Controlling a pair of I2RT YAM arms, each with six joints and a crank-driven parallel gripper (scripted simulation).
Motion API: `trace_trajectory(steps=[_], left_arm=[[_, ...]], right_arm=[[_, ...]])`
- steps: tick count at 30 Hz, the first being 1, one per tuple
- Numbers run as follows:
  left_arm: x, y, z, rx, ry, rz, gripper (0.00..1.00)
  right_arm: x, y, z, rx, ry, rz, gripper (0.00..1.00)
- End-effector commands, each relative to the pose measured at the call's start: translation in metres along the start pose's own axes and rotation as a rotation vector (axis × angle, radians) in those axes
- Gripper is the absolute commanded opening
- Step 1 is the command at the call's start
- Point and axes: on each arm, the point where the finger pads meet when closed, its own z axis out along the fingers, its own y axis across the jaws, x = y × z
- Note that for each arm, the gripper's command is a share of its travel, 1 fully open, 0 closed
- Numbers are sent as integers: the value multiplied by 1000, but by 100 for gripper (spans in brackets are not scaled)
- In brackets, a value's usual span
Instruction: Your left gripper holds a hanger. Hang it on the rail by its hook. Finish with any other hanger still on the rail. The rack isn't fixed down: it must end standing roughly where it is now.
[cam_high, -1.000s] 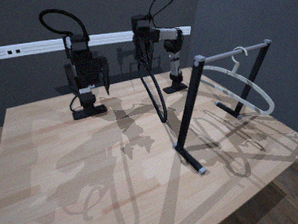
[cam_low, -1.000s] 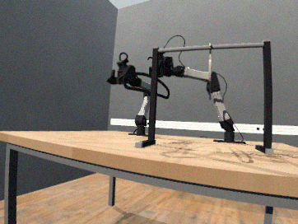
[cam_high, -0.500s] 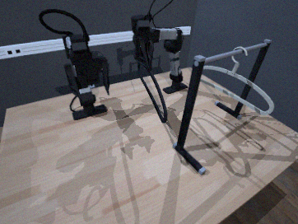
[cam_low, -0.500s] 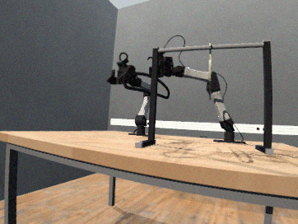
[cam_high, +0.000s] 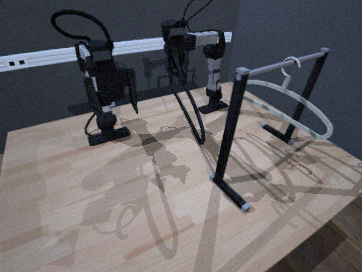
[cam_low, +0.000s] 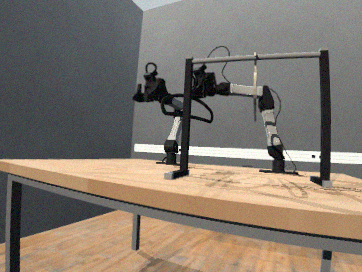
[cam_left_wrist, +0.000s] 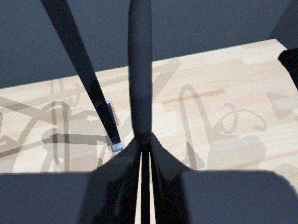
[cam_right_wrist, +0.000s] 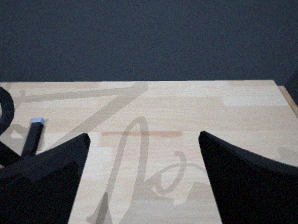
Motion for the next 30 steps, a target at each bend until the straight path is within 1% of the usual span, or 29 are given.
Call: trace_trajectory(steps=[1,4,7,9,11,14,16,18,20,24,26,30], left_arm=[[-22,23,-33,-7,-68,-96,1],[-7,39,-54,-5,-63,-90,1],[12,60,-73,-22,-55,-78,1],[12,60,-73,-22,-55,-78,1],[23,81,-83,-56,-48,-64,1],[32,109,-94,-103,-55,-79,1],[39,122,-95,-131,-59,-105,1],[54,134,-93,-171,-48,-84,1],[65,147,-92,-215,-40,-70,1],[73,170,-88,-303,-47,-87,1],[73,170,-88,-303,-47,-87,1],[77,170,-79,-341,-40,-70,1]], right_arm=[[-8,26,-3,-69,36,-4,100],[-16,63,-12,-170,76,-13,100],[-29,110,-29,-297,116,-30,100],[-29,110,-29,-297,116,-30,100],[-40,143,-46,-395,133,-43,100],[-59,187,-78,-540,146,-65,100],[-69,211,-100,-628,151,-78,100],[-79,230,-121,-706,153,-90,100],[-87,245,-141,-776,154,-100,100],[-102,269,-183,-910,151,-118,100],[-102,269,-183,-910,151,-118,100],[-112,281,-209,-991,142,-125,100]])
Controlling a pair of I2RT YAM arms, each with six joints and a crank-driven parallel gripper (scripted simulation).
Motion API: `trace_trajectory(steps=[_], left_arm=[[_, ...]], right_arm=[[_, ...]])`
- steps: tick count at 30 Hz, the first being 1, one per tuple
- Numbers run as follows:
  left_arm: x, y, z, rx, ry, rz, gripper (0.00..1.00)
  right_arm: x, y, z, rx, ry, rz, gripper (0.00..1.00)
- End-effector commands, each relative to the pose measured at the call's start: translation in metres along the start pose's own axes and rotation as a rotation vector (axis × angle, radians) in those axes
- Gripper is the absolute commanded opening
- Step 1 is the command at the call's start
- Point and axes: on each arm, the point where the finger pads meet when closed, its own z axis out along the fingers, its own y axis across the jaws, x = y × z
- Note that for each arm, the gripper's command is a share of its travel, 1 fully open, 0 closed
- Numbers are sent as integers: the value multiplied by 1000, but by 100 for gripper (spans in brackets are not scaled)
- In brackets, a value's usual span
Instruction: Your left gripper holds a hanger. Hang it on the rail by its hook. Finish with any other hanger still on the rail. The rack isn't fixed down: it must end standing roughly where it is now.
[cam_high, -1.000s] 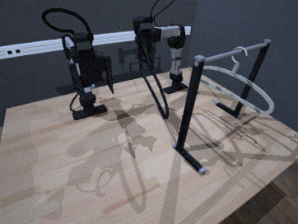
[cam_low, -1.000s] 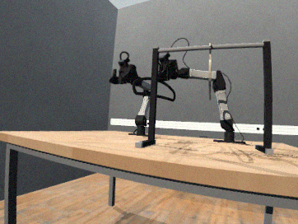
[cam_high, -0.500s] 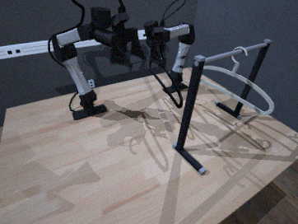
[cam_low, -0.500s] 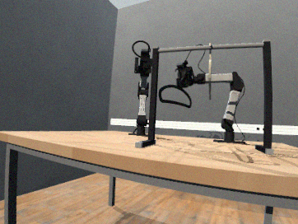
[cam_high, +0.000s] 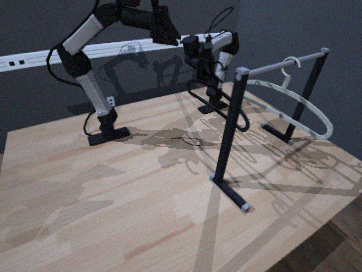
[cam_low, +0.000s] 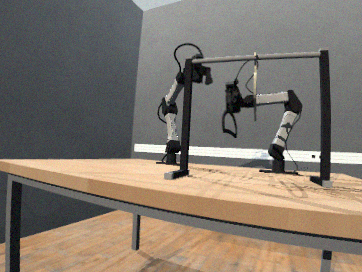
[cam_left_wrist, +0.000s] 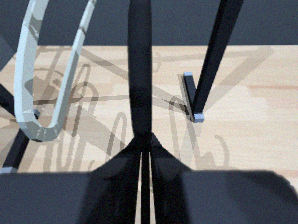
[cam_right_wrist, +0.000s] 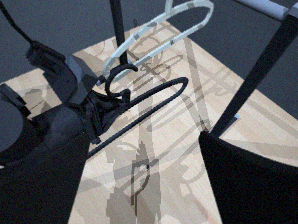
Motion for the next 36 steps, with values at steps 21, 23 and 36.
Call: trace_trajectory(steps=[21,23,36], left_arm=[[-44,11,11,-46,-35,-105,1],[-47,10,18,-50,-37,-106,1],[-82,17,87,-43,-44,-88,1]], right_arm=[[-4,29,-7,-78,31,-6,100],[-4,29,-7,-78,31,-6,100],[-2,29,-7,-81,36,-12,100]])
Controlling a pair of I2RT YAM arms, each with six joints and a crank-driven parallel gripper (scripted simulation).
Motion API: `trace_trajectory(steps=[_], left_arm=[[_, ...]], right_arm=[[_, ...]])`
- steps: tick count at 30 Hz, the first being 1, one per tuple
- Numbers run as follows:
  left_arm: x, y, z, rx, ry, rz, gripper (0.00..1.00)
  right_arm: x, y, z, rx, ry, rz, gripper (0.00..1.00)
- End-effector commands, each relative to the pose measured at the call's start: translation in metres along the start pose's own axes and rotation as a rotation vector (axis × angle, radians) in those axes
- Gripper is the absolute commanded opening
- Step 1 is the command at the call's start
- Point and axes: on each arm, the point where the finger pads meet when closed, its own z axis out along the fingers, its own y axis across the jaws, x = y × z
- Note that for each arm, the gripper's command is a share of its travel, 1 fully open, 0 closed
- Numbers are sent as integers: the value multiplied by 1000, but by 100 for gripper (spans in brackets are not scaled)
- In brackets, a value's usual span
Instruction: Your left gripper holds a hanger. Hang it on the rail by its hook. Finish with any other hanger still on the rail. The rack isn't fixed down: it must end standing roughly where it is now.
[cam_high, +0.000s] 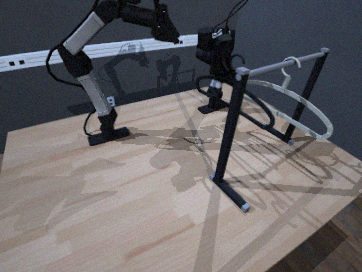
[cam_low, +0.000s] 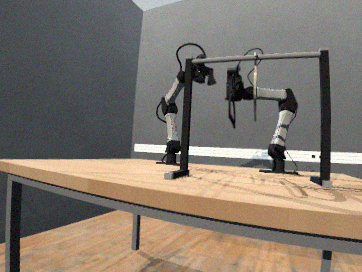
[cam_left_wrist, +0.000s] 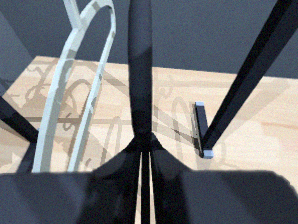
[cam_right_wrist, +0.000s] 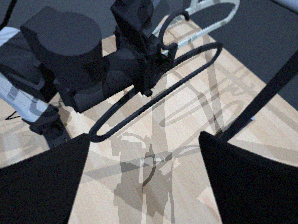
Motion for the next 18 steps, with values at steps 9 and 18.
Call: trace_trajectory(steps=[9,18], left_arm=[[-58,-8,91,50,-13,-4,1],[-76,-6,120,45,-26,-18,1]], right_arm=[[-26,-17,2,100,-98,-12,100],[-58,-39,-1,218,-223,-26,100]])
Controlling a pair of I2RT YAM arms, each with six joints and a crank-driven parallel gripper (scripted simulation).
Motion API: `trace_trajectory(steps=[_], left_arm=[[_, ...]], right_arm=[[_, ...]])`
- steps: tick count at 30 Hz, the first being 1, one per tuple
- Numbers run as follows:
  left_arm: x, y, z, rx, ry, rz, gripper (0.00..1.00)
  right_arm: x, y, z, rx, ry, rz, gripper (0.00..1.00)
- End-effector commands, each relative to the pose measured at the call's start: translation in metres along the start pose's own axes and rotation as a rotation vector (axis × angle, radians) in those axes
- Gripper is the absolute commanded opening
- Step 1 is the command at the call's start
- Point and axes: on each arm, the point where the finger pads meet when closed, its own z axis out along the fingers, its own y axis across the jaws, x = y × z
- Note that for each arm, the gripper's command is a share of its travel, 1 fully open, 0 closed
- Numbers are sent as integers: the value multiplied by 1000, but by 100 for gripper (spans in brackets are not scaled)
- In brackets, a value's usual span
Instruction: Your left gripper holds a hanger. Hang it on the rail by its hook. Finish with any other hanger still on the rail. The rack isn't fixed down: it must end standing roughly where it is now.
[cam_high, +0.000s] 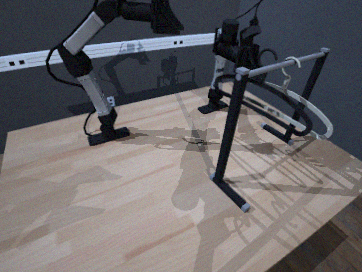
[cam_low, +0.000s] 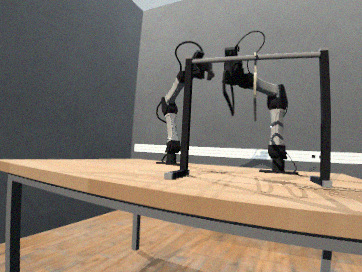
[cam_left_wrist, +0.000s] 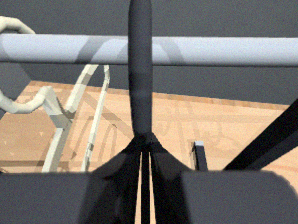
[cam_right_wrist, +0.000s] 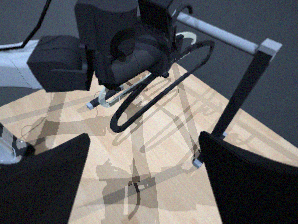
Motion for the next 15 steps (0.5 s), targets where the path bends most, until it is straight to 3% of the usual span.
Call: trace_trajectory(steps=[1,15], left_arm=[[-18,-2,9,28,-8,-4,1],[19,-7,34,29,-7,-1,1]], right_arm=[[-27,-15,3,84,-100,-16,100],[-41,-32,1,180,-152,-22,100]])
